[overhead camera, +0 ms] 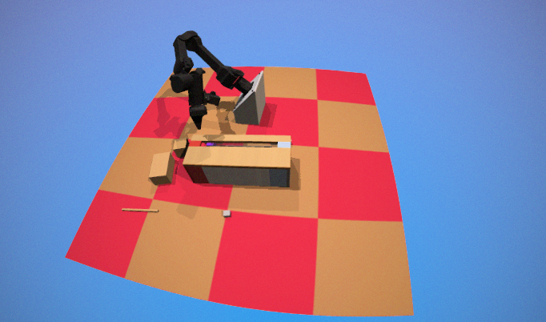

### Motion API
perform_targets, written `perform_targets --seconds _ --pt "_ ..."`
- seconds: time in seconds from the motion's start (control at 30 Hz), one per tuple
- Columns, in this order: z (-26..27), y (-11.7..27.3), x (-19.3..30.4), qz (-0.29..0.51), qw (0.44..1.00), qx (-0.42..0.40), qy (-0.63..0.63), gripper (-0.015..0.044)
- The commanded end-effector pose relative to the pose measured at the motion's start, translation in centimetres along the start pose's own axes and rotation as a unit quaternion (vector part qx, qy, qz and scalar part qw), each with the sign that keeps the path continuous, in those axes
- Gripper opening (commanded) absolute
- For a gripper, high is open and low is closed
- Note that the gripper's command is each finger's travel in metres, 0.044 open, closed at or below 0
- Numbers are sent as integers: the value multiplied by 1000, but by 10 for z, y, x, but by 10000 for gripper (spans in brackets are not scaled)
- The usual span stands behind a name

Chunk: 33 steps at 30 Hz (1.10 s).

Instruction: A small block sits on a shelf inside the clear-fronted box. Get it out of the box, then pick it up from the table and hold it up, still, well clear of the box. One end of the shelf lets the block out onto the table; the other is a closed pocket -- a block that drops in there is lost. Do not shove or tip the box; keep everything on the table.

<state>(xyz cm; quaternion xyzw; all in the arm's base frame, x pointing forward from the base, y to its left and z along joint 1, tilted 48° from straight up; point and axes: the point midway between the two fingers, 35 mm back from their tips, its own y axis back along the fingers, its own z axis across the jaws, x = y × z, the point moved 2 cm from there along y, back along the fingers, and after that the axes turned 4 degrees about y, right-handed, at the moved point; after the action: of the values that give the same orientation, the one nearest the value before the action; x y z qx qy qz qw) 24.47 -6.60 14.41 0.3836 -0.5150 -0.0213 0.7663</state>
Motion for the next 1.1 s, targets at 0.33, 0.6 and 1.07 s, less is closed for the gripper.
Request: perform_targets --seconds 0.33,0.6,1.07 --pt "8 -14 22 -5 804 16 -595 285" --pt "17 -23 40 -12 462 27 -886 285" --pt "17 -33 51 -44 12 36 -998 285"
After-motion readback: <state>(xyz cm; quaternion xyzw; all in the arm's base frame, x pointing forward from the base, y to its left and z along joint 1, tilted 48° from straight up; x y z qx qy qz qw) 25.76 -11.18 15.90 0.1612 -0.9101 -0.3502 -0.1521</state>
